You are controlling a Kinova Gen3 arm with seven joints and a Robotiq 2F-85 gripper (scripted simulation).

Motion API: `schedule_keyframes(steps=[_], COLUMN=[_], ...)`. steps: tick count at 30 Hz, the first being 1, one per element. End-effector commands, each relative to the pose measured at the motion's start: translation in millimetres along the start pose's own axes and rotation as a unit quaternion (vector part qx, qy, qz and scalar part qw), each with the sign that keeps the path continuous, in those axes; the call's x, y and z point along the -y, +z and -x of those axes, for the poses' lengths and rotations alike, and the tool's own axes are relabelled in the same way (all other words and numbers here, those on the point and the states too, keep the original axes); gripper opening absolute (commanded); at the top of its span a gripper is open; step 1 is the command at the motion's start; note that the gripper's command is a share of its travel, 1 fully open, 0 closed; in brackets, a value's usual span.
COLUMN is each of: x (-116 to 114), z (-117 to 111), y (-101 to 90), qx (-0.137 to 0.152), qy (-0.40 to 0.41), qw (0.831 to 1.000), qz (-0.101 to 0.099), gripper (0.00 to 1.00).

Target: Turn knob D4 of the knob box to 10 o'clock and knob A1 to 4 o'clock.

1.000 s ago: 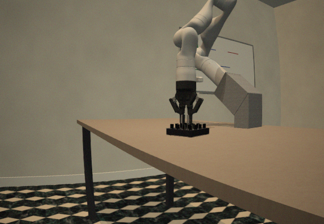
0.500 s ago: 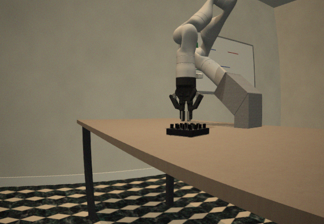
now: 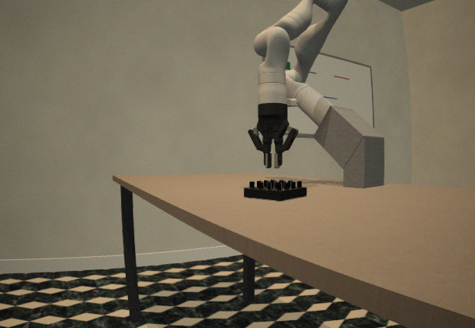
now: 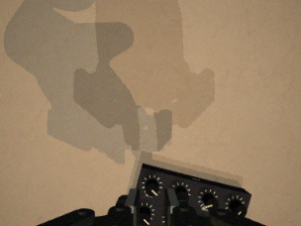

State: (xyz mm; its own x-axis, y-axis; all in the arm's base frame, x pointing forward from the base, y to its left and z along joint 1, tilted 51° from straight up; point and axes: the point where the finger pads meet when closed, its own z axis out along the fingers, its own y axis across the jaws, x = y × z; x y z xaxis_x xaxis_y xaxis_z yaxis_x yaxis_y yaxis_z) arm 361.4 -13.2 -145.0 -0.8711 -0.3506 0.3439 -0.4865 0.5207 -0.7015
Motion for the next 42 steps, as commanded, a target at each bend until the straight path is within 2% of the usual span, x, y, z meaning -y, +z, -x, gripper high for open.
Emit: schedule_keyframes(steps=[1,15,20,24,28,30,37,42], x=[0,-2,-8,-17,-27,-27,-44,-52], z=[1,3,11,24,39,39,70,87], y=[-1.4,-1.4,-1.9,-3.2,-5.8,-5.8,-13.4,-19.1], qx=[0.001,0.001,-0.002,-0.005,-0.006,-0.006,-0.003,0.001], qy=[0.000,-0.016,-0.079,-0.165,-0.271,-0.271,-0.448,-0.535], qw=[1.000,1.000,0.997,0.986,0.963,0.963,0.894,0.845], qz=[0.000,0.001,0.002,0.004,0.006,0.006,0.004,0.000], gripper=[0.19,0.19,0.19,0.19,0.19,0.19,0.19,0.19])
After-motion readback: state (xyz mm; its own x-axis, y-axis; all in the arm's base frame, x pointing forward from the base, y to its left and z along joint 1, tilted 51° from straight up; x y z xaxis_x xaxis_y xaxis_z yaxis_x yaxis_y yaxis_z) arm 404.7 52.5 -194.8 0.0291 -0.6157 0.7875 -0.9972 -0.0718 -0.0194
